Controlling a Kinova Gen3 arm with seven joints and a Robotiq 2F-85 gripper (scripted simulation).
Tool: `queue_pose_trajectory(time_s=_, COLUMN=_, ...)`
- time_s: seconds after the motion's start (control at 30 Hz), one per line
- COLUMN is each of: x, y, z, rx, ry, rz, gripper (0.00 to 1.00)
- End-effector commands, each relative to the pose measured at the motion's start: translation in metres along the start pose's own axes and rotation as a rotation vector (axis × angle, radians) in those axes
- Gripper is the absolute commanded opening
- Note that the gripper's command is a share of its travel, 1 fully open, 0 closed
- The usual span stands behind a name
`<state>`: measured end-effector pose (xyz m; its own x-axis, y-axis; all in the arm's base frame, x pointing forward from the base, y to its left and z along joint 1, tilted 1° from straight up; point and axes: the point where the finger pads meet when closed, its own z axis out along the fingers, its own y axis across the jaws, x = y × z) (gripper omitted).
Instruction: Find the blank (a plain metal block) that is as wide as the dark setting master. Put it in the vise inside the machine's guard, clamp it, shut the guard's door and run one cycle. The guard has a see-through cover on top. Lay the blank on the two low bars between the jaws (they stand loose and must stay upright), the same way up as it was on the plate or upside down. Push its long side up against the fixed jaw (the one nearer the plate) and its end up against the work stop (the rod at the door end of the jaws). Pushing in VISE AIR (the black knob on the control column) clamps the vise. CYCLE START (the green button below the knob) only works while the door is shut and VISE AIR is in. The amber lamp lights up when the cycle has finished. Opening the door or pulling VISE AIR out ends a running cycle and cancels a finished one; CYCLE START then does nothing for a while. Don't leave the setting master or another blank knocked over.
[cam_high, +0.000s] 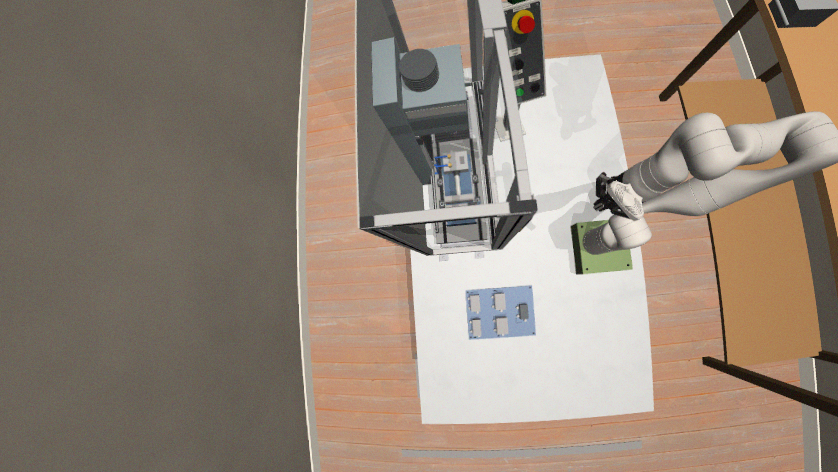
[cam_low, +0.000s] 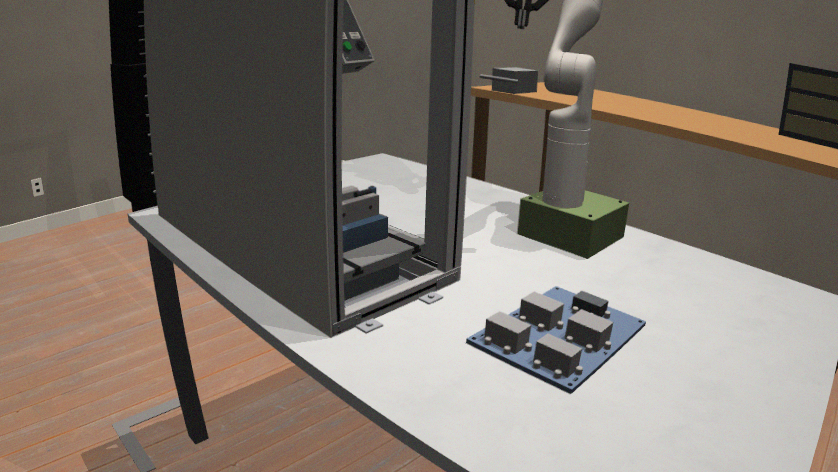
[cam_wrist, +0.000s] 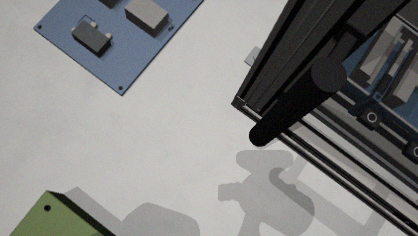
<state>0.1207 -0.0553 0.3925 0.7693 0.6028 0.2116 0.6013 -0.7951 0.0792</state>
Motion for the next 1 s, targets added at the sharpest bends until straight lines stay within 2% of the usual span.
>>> queue_pose_trajectory(time_s=0.0, x=0.034, y=-0.011, z=0.01, rx=0.042, ry=-0.068, rz=-0.14, gripper=0.1)
queue_pose_trajectory(time_s=0.4, x=0.034, y=-0.011, z=0.01, rx=0.042, ry=-0.068, rz=-0.14, gripper=0.1)
queue_pose_trajectory(time_s=0.57, x=0.074, y=-0.028, z=0.023, rx=0.096, ry=-0.167, rz=-0.329, gripper=0.1)
queue_pose_trajectory(time_s=0.97, x=0.074, y=-0.028, z=0.023, rx=0.096, ry=-0.167, rz=-0.329, gripper=0.1)
